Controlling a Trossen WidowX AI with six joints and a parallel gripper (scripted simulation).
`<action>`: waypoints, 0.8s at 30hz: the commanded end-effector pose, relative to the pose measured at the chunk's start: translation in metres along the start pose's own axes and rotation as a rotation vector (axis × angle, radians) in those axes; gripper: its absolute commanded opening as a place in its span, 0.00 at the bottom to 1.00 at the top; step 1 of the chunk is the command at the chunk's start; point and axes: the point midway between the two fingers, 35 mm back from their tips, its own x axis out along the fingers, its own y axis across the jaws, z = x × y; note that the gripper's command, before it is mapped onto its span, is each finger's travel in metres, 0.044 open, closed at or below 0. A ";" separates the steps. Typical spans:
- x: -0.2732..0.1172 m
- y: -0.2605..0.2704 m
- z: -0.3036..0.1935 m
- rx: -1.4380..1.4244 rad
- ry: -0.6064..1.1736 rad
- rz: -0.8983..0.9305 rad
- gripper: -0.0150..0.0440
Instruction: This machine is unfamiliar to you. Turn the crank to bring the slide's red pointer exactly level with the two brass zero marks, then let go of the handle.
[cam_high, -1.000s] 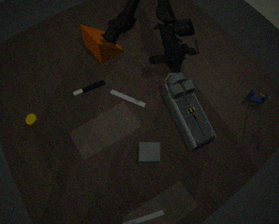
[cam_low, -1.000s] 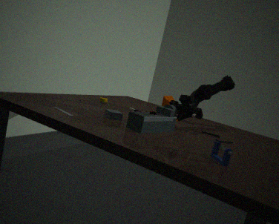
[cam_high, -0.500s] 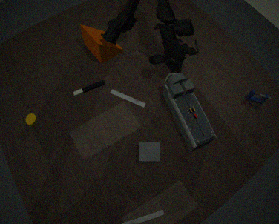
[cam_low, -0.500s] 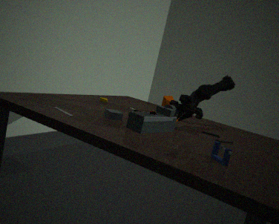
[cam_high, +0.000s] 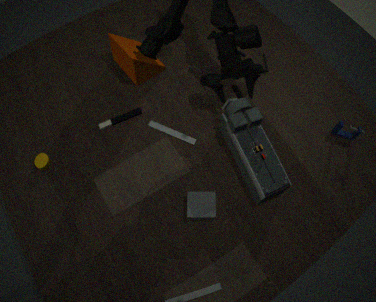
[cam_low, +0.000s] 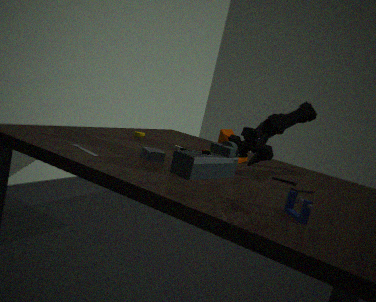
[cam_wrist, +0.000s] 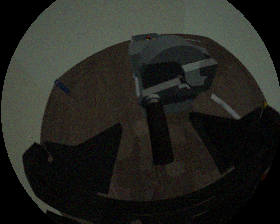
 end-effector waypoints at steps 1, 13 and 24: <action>-0.006 0.001 0.008 -0.003 0.000 0.003 1.00; -0.037 0.001 0.038 -0.004 0.000 0.001 1.00; -0.081 -0.002 0.086 -0.001 0.003 -0.012 1.00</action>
